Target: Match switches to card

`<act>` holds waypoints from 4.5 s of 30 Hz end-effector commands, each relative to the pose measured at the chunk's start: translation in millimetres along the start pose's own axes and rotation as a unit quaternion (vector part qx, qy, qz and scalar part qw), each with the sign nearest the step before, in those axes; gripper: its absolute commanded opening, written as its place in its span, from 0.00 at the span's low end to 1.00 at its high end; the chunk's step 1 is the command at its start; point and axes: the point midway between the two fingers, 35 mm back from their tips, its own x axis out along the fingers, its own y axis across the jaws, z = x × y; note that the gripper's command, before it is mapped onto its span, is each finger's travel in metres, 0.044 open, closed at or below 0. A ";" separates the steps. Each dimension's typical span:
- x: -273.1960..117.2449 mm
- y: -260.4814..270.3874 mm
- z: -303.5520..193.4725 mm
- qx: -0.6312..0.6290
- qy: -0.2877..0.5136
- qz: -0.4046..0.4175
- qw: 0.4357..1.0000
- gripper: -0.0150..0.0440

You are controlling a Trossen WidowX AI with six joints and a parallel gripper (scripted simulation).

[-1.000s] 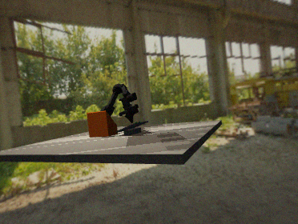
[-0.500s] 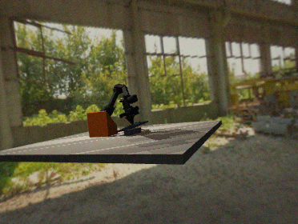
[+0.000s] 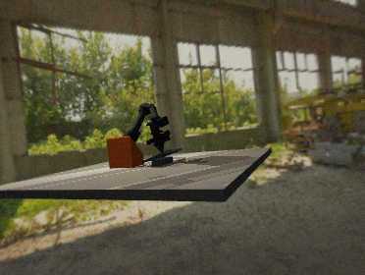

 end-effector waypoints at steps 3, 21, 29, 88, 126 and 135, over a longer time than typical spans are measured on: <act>1.0 -0.8 -0.3 0.002 0.000 -0.002 1.000 0.25; 3.4 -0.8 -0.2 0.002 0.000 -0.002 1.000 0.25; 4.5 -0.8 -0.2 0.002 0.000 -0.002 1.000 0.25; 0.1 -22.0 -20.9 0.002 -0.025 -0.003 1.000 0.25; 4.0 -22.0 -20.8 0.002 -0.025 -0.003 1.000 0.25; 5.2 -22.0 -20.8 0.002 -0.025 -0.003 1.000 0.25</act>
